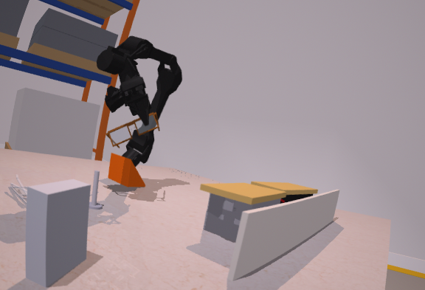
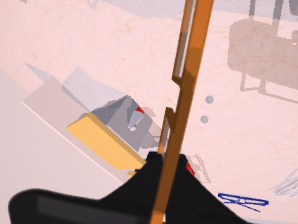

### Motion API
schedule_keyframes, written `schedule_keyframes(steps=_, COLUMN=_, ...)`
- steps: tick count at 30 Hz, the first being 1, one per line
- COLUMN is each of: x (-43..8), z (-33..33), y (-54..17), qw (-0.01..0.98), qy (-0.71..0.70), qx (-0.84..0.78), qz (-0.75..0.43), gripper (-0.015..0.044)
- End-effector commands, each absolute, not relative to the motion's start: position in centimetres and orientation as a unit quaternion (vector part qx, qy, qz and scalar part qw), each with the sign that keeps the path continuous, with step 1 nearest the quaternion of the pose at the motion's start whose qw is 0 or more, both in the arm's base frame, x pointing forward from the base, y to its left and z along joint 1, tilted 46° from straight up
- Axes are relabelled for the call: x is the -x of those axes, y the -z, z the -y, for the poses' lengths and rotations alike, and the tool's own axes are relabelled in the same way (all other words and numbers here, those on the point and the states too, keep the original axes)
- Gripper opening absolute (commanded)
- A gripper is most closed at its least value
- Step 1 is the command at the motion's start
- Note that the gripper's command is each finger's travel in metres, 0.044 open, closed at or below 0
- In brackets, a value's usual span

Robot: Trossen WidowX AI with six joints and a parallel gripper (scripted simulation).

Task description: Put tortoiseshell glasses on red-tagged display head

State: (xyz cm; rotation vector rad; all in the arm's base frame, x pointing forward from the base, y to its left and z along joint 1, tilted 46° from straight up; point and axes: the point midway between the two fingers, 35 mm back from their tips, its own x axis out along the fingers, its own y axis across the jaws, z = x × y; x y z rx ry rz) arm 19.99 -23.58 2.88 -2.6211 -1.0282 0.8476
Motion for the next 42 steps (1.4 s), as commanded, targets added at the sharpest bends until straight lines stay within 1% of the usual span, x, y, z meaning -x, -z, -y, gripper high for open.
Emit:
schedule_keyframes(steps=1, x=-20.3, z=23.1, y=-2.8, qw=0.033, qy=-0.269, qx=0.885, qz=0.378, gripper=0.0)
schedule_keyframes(steps=11, x=-20.9, z=22.3, y=-2.5, qw=-0.137, qy=-0.207, qx=0.86, qz=0.446, gripper=0.0)
schedule_keyframes(steps=21, x=-21.6, z=21.4, y=-2.2, qw=-0.297, qy=-0.129, qx=0.802, qz=0.503, gripper=0.0)
schedule_keyframes(steps=32, x=-22.2, z=20.5, y=-1.9, qw=-0.453, qy=-0.028, qx=0.703, qz=0.547, gripper=0.0)
schedule_keyframes(steps=42, x=-22.7, z=19.7, y=-1.6, qw=-0.572, qy=0.074, qx=0.588, qz=0.567, gripper=0.0)
